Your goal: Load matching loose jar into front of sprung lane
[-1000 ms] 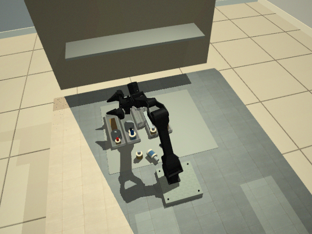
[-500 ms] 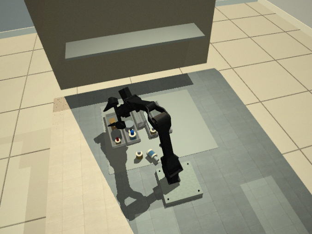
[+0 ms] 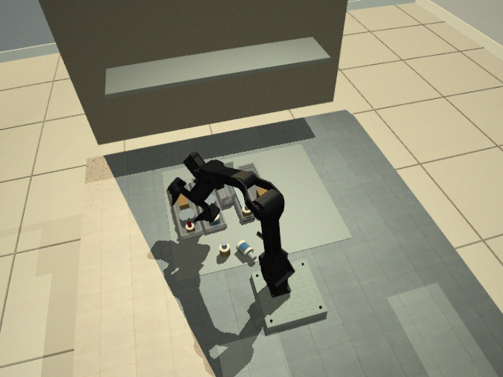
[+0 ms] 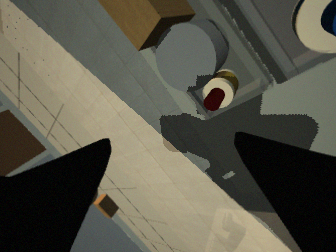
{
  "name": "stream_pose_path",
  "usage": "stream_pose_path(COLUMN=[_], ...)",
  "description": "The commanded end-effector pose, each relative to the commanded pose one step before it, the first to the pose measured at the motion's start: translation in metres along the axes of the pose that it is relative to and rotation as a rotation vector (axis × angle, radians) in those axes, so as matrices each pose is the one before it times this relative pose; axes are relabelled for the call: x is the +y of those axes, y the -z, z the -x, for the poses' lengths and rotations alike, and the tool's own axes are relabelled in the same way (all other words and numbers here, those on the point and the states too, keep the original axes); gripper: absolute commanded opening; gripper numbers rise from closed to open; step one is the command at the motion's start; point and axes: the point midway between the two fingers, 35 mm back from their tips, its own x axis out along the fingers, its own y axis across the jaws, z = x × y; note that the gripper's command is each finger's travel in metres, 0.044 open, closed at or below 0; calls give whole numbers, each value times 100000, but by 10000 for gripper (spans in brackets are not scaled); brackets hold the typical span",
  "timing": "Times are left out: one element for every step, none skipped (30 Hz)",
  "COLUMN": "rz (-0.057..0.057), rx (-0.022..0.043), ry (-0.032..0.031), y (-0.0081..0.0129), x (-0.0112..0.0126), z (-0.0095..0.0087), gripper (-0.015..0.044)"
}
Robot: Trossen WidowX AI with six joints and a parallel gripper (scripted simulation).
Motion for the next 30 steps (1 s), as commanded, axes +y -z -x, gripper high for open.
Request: stream_pose_path(rz=[49227,4436,4519,4582,4666,4478,4571,4673,4797,4913,5017,3652,938,0,0,0,0,0,0,0,0,0,0,0,0,0,0,0,0,0], rx=[-4470,353,455,555,659,736,828,924,1026,1129,1230,942,248,0,0,7,7,0,0,0,0,0,0,0,0,0,0,-1,-1,1], ry=[31945,2686,2700,2698,2704,2548,2555,2563,2577,2582,2575,1835,466,0,0,-3,-3,0,0,0,0,0,0,0,0,0,0,0,0,0], y=[3035,466,486,504,524,554,573,593,616,637,657,483,125,0,0,87,87,0,0,0,0,0,0,0,0,0,0,-10,-21,-1], x=[-6582,-456,-449,-440,-431,-393,-384,-375,-366,-355,-341,-232,-56,0,0,31,30,0,0,0,0,0,0,0,0,0,0,3,7,3], z=[2651,139,138,137,136,129,127,125,123,121,117,79,19,0,0,0,0,0,0,0,0,0,0,0,0,0,0,-202,-606,-1006], gripper=[440,440,440,440,440,440,440,440,440,440,440,440,440,440,440,440,440,440,440,440,440,440,440,440,440,440,440,440,440,440])
